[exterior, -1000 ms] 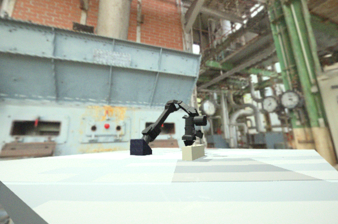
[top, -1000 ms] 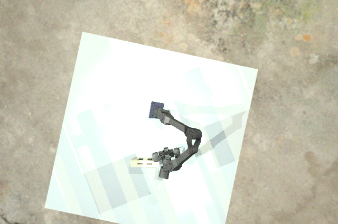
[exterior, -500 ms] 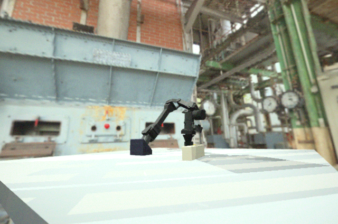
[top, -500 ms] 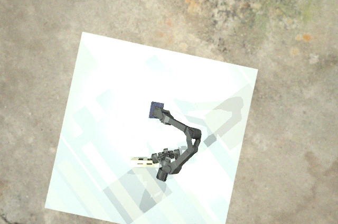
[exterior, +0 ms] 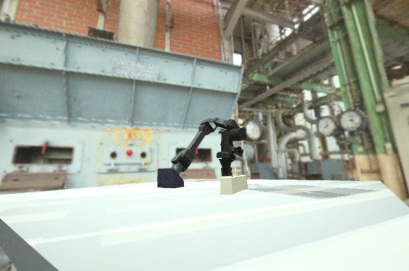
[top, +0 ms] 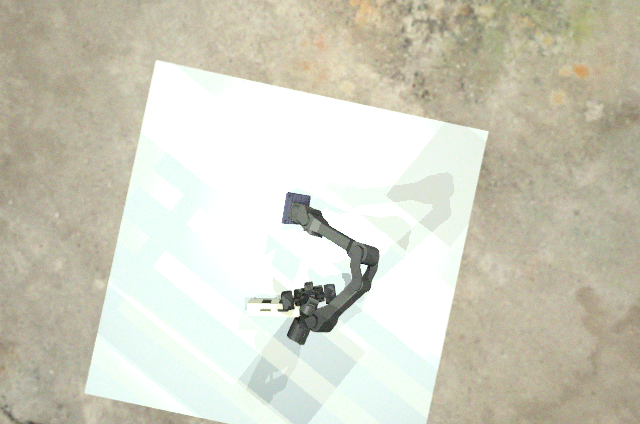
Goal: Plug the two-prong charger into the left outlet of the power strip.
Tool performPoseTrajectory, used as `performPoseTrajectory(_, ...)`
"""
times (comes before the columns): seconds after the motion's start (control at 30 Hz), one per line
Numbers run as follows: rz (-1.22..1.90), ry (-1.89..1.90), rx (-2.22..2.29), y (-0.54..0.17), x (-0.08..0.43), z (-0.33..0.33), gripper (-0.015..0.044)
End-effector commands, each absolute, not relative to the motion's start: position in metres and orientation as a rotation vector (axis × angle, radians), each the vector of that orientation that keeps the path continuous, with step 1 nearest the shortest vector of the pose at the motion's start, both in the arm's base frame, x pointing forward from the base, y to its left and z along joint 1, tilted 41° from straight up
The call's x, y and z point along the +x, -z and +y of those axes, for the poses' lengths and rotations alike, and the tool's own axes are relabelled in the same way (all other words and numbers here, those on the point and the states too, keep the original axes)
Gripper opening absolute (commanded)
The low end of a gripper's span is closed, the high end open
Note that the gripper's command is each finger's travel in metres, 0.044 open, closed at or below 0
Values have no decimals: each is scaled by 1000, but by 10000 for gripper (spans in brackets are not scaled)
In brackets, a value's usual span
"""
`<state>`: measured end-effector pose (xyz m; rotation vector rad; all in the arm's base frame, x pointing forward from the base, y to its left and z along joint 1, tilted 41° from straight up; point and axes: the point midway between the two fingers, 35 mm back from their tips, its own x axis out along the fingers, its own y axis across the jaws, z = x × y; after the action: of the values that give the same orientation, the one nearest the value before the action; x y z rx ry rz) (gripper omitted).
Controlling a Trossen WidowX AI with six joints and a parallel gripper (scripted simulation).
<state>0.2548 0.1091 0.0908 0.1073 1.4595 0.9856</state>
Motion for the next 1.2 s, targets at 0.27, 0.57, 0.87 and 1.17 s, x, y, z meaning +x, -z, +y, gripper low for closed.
performPoseTrajectory(0.27, 1507, -933, 155, -49, 255, 87, 0)
performPoseTrajectory(0.57, 1534, -895, 197, -20, 251, 71, 0)
performPoseTrajectory(0.87, 1557, -862, 235, 5, 244, 59, 0)
performPoseTrajectory(1.17, 1557, -861, 236, 4, 253, 61, 0)
